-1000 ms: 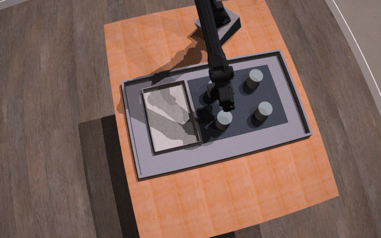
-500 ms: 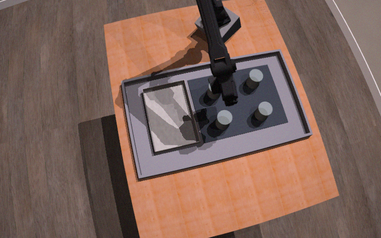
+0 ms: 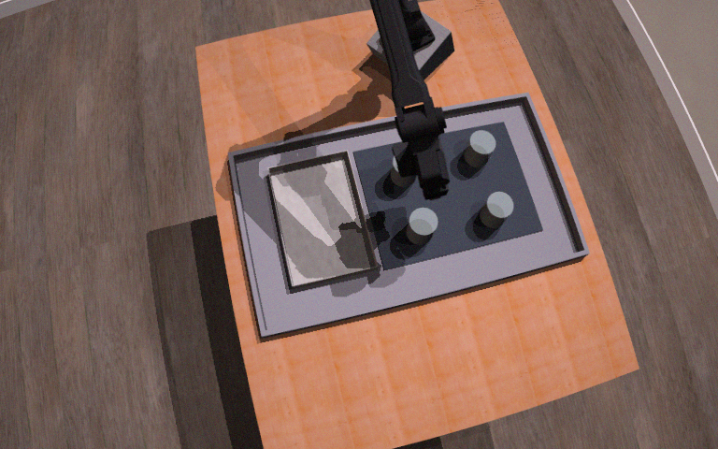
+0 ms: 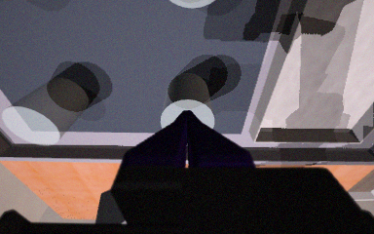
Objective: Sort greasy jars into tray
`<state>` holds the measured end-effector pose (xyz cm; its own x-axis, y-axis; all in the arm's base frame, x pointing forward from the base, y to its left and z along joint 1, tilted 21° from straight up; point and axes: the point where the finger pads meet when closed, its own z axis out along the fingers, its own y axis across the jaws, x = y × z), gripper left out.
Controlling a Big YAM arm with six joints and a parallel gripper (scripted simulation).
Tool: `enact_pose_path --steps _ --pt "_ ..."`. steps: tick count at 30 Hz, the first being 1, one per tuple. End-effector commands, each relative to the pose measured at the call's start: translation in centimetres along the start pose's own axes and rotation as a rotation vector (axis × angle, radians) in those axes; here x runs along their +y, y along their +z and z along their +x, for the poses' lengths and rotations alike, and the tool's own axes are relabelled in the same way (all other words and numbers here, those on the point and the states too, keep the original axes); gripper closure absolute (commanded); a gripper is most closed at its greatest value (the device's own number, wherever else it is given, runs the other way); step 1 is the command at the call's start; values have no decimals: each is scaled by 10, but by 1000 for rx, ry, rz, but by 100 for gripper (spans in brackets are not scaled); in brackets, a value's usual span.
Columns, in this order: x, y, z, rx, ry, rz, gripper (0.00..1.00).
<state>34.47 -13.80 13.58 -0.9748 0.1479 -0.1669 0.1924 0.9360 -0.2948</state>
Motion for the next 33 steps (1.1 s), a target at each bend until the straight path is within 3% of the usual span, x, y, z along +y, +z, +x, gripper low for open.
enact_pose_path --steps 1,28,33 --pt "-3 -14 -17 -35 13 4 100" --pt "-3 -21 -25 -35 13 4 100" --pt "38 -20 -23 -35 13 4 100"
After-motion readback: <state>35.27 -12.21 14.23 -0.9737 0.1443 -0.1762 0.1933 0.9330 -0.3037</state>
